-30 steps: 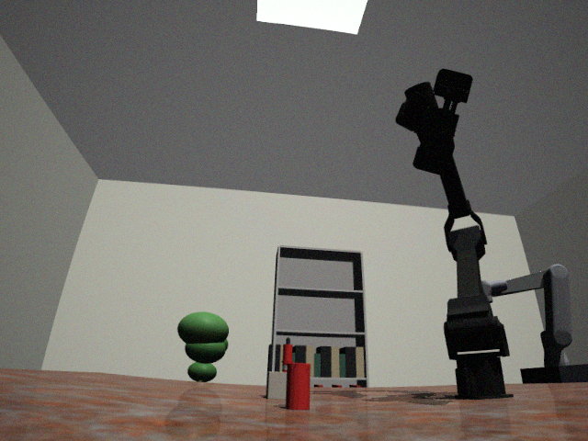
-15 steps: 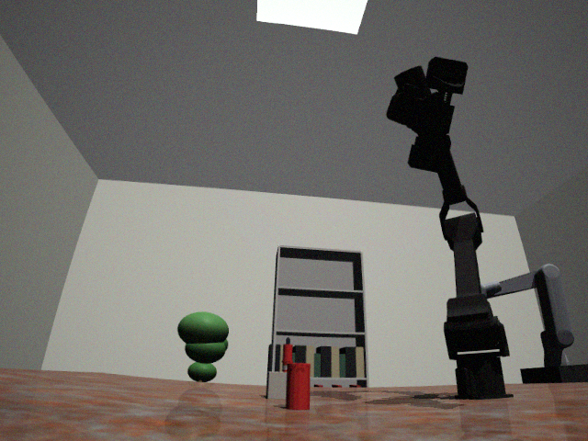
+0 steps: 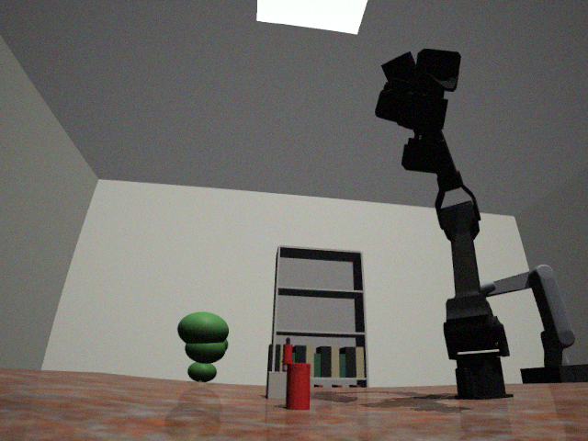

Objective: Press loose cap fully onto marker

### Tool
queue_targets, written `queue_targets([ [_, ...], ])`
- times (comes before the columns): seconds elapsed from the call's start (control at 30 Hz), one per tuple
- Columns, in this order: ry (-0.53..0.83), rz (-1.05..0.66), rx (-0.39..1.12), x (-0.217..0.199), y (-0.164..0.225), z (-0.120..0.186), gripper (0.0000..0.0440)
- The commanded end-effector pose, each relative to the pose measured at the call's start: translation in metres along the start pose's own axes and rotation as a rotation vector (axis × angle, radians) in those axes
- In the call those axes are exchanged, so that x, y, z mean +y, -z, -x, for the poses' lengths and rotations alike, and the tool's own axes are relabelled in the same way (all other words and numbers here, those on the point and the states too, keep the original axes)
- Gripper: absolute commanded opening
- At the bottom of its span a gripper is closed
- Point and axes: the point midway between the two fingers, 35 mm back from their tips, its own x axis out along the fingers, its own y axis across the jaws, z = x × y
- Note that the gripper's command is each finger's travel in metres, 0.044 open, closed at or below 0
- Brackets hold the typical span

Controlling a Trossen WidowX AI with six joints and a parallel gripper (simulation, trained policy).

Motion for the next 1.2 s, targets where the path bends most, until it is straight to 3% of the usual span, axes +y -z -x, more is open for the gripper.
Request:
queue_targets([
  [0.0, 0.050, -0.031, 0.013, -0.002, -0.008, -0.014, 0.0334],
  [1.17, 0.320, -0.221, 0.077, -0.032, -0.062, -0.092, 0.0335],
])
